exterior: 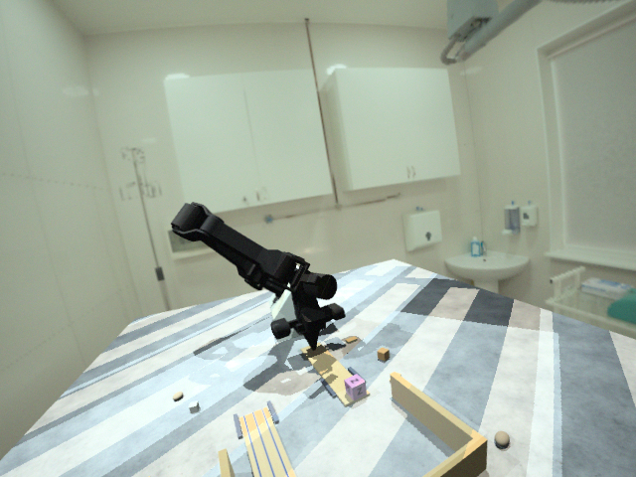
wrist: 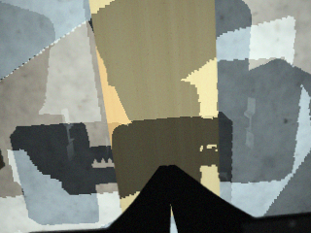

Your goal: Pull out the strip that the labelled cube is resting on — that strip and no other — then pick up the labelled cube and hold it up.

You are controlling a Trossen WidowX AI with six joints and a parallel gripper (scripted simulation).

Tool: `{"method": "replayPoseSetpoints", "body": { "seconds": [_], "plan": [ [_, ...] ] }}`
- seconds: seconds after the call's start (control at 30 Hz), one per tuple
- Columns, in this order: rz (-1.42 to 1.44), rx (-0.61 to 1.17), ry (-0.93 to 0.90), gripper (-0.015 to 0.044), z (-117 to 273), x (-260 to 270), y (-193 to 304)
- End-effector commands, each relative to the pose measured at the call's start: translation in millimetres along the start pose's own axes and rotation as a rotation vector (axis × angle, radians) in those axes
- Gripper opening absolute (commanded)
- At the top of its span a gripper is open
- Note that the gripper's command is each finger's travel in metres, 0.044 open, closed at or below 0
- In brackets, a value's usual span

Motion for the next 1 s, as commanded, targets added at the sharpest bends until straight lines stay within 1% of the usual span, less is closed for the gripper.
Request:
{"method": "replayPoseSetpoints", "body": {
  "seconds": [0.0,0.2,0.23,0.4,0.63,0.97],
  "plan": [
    [0.012,0.027,-0.003,0.0000,-3.3,0.1,7.8],
    [0.012,0.027,-0.003,0.0000,-3.3,0.1,7.8],
    [0.001,0.001,-0.001,0.0000,1.6,0.1,-0.3],
    [0.011,0.024,-0.006,0.0000,39.9,-0.2,-4.8],
    [0.012,0.026,-0.006,0.0000,41.8,-1.8,-1.1],
    [0.055,0.024,-0.006,0.0262,39.7,-3.4,-34.5]
  ]
}}
Point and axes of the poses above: the point midway between the two fingers, 35 mm back from their tips, its own z axis back along the fingers, its own x axis across the jaws, y = z × x, the point moved 9 cm from there along z, back along the fingers, and after that the axes turned 6 degrees about z, right-handed, at the moved point
